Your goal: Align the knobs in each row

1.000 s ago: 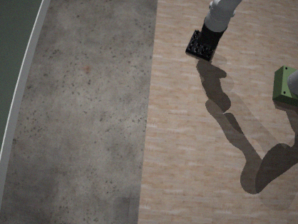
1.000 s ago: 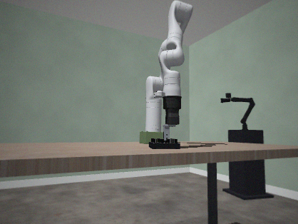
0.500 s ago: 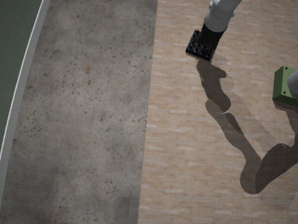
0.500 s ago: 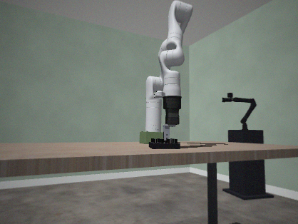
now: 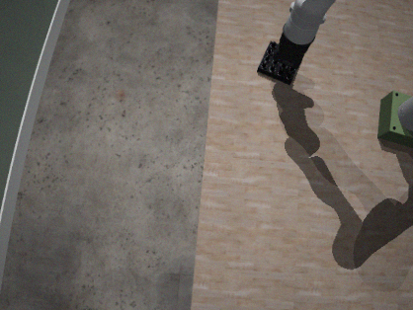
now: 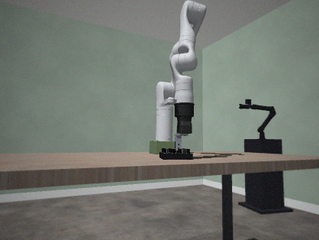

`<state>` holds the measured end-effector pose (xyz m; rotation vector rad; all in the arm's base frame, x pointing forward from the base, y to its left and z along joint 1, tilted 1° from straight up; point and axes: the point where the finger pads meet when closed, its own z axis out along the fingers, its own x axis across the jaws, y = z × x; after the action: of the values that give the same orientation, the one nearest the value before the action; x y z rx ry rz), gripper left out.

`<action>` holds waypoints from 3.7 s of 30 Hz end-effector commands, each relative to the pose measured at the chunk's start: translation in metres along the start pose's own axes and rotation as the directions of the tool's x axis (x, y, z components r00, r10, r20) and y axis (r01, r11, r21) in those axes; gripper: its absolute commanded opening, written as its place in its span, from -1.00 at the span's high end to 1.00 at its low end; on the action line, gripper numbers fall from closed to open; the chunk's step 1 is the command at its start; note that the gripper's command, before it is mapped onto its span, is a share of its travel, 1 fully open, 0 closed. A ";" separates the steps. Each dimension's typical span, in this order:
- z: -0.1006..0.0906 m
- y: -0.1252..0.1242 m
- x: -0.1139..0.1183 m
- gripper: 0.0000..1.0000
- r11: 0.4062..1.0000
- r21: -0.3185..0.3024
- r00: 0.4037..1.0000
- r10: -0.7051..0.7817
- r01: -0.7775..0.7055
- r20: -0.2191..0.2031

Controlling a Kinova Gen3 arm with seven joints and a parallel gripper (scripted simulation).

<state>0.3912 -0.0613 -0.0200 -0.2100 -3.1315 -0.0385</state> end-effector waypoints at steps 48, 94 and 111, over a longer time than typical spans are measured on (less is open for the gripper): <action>0.002 -0.002 0.004 0.40 0.844 0.000 0.844 -0.536 0.536 -0.005; 0.001 -0.002 0.002 0.40 0.185 -0.002 0.185 -0.983 0.983 -0.004; 0.001 -0.002 0.002 0.40 0.040 -0.002 0.040 -0.999 0.999 -0.004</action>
<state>0.3912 -0.0614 -0.0201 2.0068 -2.4316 -0.0300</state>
